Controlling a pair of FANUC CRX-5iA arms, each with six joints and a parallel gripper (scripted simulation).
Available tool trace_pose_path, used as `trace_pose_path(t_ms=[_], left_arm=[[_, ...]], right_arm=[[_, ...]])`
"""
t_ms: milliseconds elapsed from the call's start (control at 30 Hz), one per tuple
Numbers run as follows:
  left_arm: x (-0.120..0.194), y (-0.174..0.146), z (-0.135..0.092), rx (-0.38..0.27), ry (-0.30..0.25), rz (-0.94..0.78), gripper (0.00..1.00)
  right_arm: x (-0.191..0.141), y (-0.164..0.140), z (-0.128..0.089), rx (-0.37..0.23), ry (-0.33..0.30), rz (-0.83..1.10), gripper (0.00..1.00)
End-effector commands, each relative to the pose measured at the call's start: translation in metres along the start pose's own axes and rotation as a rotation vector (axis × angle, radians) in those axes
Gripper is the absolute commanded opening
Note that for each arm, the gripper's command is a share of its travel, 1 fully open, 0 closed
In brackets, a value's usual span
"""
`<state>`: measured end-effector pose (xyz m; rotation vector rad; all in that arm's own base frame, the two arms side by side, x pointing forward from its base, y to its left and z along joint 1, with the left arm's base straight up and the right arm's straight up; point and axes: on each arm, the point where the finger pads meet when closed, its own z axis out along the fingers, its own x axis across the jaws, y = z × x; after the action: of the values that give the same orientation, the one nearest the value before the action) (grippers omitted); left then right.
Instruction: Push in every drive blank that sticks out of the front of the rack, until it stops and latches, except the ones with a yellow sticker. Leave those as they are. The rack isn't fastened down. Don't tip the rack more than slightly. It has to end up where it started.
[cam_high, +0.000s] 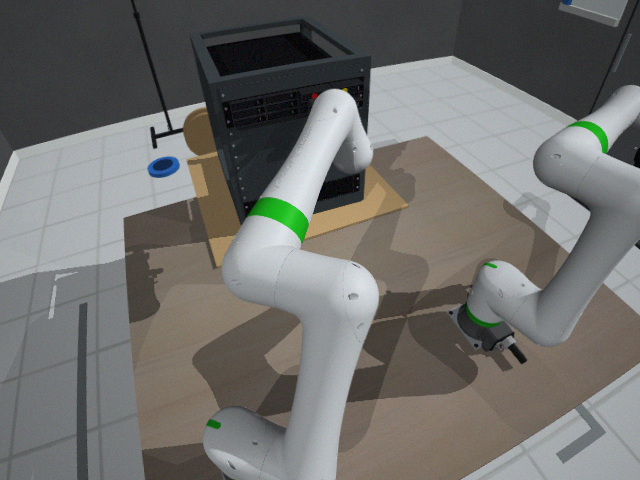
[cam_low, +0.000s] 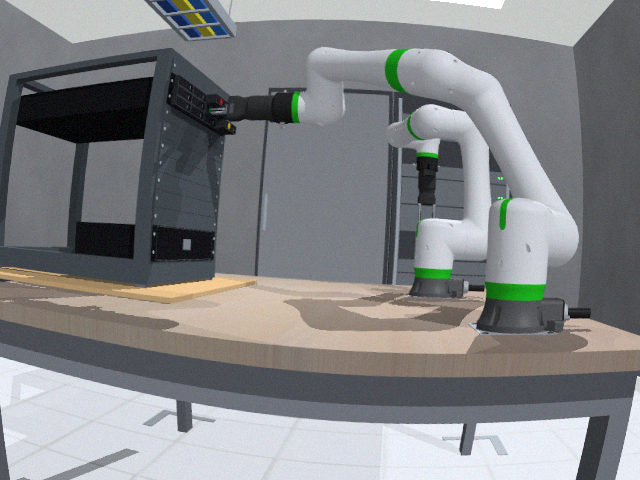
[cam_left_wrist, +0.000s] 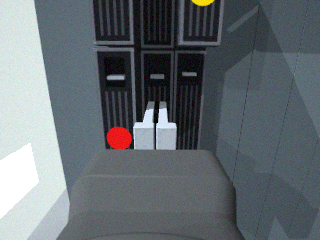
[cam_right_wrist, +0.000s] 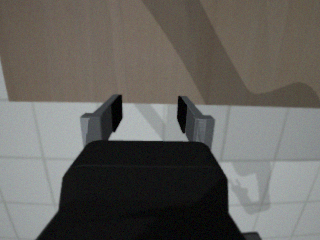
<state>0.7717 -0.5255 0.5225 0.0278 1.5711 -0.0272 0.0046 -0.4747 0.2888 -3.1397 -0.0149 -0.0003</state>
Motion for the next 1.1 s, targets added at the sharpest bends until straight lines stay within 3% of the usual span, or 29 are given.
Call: trace_pose_path(t_ms=[0, 1067], left_arm=[[-0.0024, 0.0005, 0.0007, 0.000, -0.002, -0.002, 0.00], [-0.0024, 0.0005, 0.0036, 0.000, -0.002, -0.002, 0.00]], right_arm=[[-0.0001, 0.0002, -0.0008, -0.002, 0.000, 0.000, 1.00], [-0.0001, 0.0002, -0.0008, -0.002, 0.000, 0.000, 1.00]])
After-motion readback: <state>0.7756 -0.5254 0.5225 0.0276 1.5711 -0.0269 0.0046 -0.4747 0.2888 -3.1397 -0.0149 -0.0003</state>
